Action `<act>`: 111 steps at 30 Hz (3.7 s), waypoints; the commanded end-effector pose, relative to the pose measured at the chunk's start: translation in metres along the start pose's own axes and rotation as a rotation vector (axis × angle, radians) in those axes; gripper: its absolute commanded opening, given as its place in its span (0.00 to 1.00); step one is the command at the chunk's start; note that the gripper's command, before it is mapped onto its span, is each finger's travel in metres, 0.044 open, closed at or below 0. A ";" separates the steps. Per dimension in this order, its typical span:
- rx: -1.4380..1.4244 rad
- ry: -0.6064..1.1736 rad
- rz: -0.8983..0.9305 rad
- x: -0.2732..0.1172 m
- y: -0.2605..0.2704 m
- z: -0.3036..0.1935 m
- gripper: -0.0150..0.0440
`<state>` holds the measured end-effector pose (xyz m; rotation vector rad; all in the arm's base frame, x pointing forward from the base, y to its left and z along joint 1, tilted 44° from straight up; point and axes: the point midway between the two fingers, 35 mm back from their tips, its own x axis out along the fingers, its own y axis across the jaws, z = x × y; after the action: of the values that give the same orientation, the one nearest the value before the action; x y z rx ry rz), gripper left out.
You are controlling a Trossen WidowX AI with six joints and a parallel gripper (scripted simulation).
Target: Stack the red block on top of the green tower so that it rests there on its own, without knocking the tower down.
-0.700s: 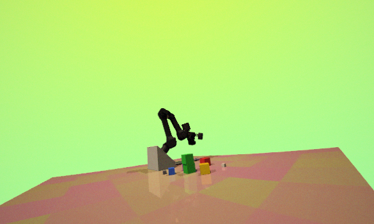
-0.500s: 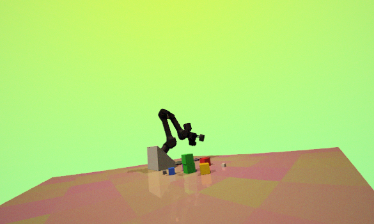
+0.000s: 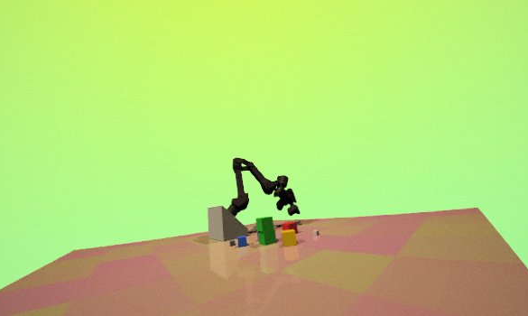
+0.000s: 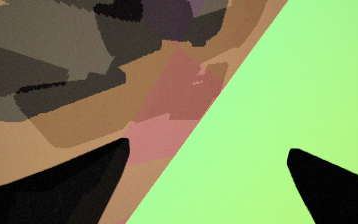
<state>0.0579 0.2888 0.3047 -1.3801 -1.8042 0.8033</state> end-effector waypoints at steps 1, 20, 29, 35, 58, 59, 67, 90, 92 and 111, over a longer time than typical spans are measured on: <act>0.312 0.040 0.181 -0.003 0.043 -0.023 1.00; 1.680 0.662 0.652 -0.110 0.174 -0.082 1.00; 2.358 1.116 0.645 -0.178 0.195 -0.081 1.00; 2.803 1.456 0.523 -0.218 0.193 -0.076 1.00; 3.261 1.844 0.258 -0.248 0.189 -0.067 1.00; 3.260 1.845 0.258 -0.245 0.193 -0.065 1.00; 3.264 1.838 0.256 -0.221 0.223 -0.048 1.00; 3.263 1.839 0.256 -0.205 0.245 -0.038 1.00; 3.263 1.839 0.256 -0.203 0.247 -0.037 1.00; 3.266 1.834 0.254 -0.191 0.261 -0.028 1.00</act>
<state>0.2512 0.1660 0.0774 -1.5812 -3.9534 -1.5624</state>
